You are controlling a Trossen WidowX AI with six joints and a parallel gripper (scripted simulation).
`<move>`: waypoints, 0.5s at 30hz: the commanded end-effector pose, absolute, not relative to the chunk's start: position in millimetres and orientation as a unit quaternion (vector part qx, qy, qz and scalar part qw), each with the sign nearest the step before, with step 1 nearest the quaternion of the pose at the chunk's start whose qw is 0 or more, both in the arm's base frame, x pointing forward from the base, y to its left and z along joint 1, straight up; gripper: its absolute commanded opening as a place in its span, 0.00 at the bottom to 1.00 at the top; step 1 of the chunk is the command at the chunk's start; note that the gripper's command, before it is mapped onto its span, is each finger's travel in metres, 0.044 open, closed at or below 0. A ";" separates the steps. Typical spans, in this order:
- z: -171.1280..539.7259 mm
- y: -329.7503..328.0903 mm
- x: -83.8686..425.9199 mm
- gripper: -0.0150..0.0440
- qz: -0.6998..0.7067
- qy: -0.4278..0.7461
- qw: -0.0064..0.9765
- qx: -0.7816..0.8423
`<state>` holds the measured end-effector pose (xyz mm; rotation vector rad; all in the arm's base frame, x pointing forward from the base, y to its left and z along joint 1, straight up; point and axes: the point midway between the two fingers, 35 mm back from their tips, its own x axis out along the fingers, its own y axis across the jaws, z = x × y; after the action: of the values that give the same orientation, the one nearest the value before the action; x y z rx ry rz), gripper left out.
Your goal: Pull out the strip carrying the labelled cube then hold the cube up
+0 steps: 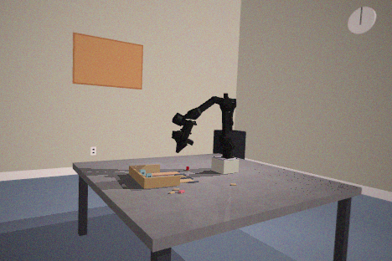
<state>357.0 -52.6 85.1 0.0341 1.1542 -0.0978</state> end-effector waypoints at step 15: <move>23.6 -89.3 369.5 0.25 -0.056 0.693 0.717 0.049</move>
<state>368.3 -88.0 28.2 0.1137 1.5284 -0.1246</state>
